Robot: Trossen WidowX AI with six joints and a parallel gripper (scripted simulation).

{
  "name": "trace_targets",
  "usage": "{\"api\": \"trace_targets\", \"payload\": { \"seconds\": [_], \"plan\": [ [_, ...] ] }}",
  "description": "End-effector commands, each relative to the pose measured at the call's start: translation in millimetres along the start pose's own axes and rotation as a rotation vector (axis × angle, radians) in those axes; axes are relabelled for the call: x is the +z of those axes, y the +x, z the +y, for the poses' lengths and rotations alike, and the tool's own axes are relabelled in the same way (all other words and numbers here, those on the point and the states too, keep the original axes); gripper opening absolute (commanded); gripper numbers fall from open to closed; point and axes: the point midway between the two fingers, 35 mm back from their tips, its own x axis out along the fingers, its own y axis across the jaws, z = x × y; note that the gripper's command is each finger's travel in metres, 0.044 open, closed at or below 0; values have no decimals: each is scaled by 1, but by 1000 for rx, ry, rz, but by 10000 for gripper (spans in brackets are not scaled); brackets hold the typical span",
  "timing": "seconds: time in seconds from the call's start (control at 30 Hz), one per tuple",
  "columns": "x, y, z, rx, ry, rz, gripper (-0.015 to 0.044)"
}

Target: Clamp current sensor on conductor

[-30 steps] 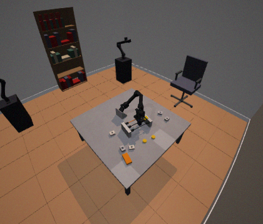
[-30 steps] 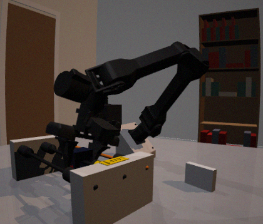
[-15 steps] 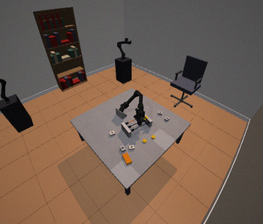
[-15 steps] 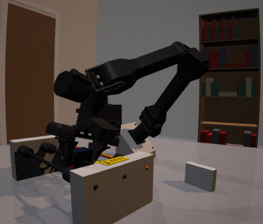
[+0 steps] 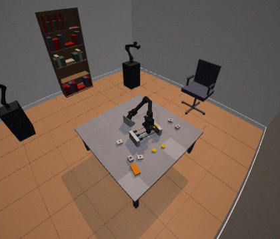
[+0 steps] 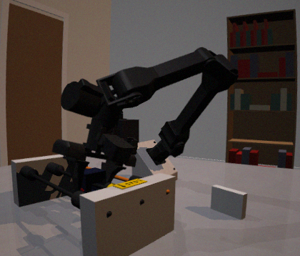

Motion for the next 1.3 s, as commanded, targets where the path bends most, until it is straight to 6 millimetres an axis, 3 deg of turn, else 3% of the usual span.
{"api": "trace_targets", "payload": {
  "seconds": [0.0,0.83,1.17,1.27],
  "plan": [
    [0,0,0,-1,-1,0,0],
    [0,5,1,-1,-1,0,0],
    [1,1,-1,-7,-6,-1,263],
    [1,1,-1,-7,-6,-1,270]
  ]
}}
